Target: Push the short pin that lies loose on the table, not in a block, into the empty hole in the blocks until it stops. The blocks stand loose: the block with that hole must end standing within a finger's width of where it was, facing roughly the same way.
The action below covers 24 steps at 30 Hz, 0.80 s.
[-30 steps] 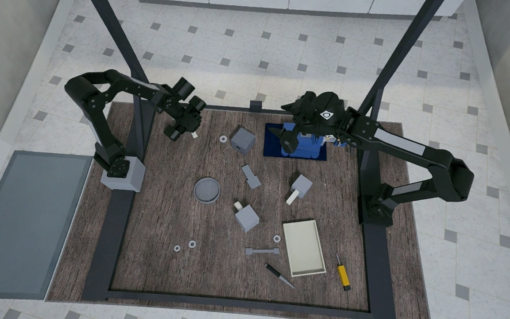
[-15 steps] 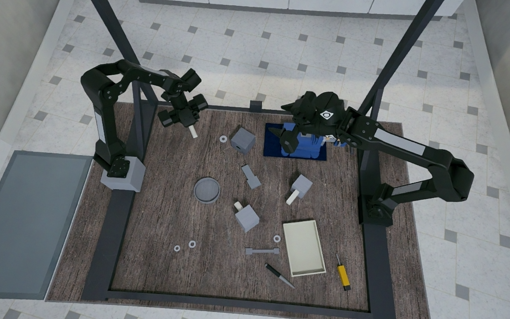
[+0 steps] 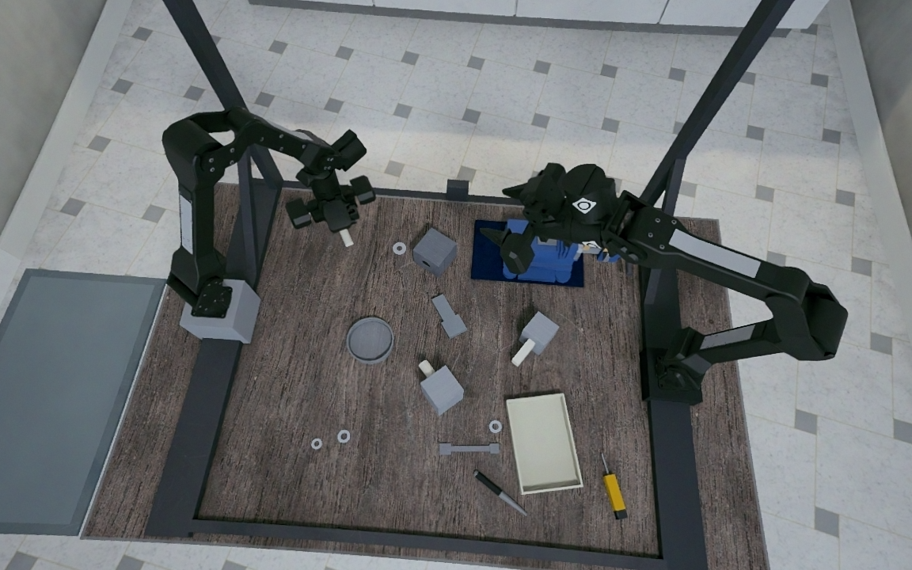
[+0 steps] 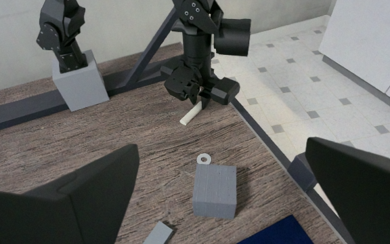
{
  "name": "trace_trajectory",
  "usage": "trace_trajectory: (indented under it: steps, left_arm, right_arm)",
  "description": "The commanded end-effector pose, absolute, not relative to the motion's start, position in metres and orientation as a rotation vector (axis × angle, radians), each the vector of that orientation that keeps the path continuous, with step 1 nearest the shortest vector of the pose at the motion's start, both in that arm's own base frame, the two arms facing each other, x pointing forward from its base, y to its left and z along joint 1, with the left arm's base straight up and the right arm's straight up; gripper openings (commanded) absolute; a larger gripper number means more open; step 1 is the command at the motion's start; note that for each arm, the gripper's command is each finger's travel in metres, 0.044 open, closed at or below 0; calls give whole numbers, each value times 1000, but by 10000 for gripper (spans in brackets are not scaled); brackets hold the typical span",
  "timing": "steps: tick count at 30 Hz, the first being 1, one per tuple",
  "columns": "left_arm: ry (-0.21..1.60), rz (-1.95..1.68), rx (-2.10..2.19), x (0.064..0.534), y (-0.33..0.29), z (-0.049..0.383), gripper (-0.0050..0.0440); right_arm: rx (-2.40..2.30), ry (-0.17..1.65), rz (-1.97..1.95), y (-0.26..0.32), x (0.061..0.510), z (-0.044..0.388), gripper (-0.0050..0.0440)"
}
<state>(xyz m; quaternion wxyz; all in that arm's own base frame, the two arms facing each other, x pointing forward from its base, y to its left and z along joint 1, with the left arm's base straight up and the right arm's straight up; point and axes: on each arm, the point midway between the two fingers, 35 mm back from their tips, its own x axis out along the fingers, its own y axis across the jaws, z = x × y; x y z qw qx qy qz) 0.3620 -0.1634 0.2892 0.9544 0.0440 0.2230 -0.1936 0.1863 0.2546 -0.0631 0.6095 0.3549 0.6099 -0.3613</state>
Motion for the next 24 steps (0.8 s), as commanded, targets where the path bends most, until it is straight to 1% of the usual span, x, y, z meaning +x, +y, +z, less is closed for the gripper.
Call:
trace_trajectory:
  steps: [1, 12, 16, 18, 24]
  left_arm:
    - [427, -395, 86, 361, -163, 300, 400]
    - [427, -395, 86, 361, -163, 300, 400]
    - [427, -395, 86, 361, -163, 300, 400]
    - [427, -395, 86, 361, -163, 300, 400]
    - [427, -395, 86, 361, -163, 300, 400]
  right_arm:
    - [836, 1407, -827, 257, 188, -63, 117]
    - [849, 1405, -806, 262, 191, -58, 117]
    - [849, 1405, -806, 262, 191, -58, 90]
    - [849, 1405, -806, 262, 191, -58, 90]
    - [849, 1405, -806, 262, 191, -58, 50]
